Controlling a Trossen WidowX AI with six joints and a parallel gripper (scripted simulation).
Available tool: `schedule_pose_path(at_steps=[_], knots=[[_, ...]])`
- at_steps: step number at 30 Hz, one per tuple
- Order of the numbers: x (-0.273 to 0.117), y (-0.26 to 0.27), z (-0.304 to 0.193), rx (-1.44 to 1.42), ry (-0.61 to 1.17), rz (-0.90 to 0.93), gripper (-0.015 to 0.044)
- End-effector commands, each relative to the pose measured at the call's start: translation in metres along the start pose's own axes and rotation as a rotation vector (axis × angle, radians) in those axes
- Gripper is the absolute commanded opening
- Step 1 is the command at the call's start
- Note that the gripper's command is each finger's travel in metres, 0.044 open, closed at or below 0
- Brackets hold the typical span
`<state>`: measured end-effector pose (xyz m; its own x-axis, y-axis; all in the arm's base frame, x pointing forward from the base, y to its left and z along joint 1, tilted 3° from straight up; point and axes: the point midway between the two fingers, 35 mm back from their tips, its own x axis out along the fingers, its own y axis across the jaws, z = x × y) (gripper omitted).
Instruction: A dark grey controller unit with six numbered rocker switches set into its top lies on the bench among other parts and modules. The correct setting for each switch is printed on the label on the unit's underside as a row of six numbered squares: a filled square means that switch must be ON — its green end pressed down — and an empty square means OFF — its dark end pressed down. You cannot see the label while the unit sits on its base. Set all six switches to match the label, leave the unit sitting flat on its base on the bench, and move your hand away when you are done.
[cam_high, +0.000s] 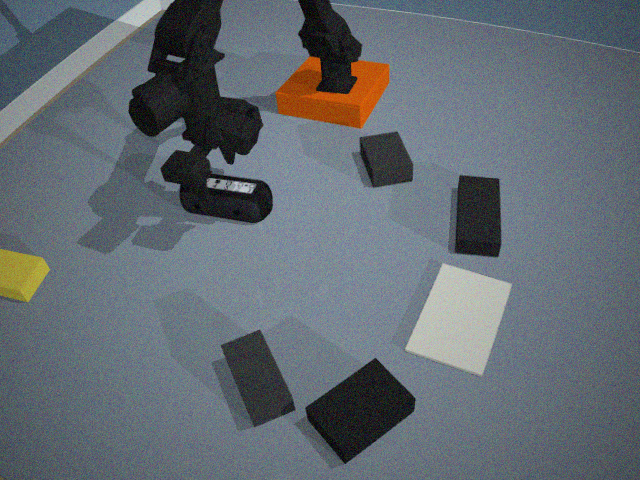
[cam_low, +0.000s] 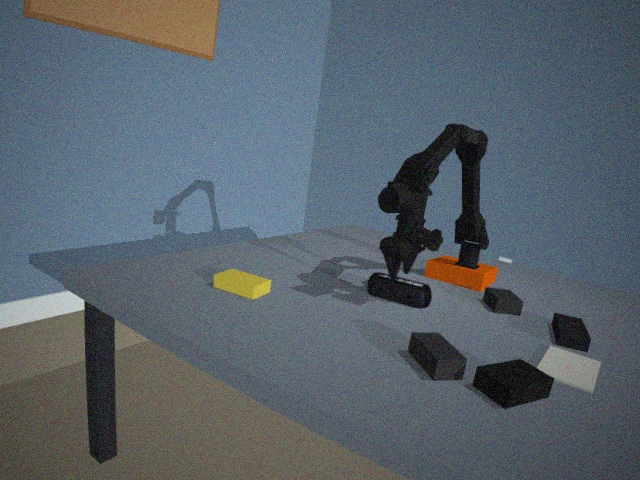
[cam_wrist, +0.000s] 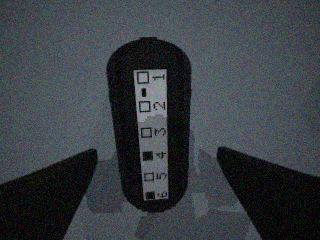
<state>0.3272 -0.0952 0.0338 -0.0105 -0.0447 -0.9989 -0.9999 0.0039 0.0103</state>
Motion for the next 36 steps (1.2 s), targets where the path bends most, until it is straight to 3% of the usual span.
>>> schedule_pose_path(at_steps=[1,7,11,24,36], knots=[[0.000,0.002,0.002,0.004,-0.005,0.005,0.0440],[0.000,0.002,0.002,0.004,-0.005,0.005,0.0440],[-0.004,0.005,0.001,0.151,-0.018,-0.017,0.0335],[-0.037,0.039,-0.002,1.452,-0.252,-0.124,0.0000],[-0.038,0.041,-0.002,1.514,-0.268,-0.124,0.0000]])
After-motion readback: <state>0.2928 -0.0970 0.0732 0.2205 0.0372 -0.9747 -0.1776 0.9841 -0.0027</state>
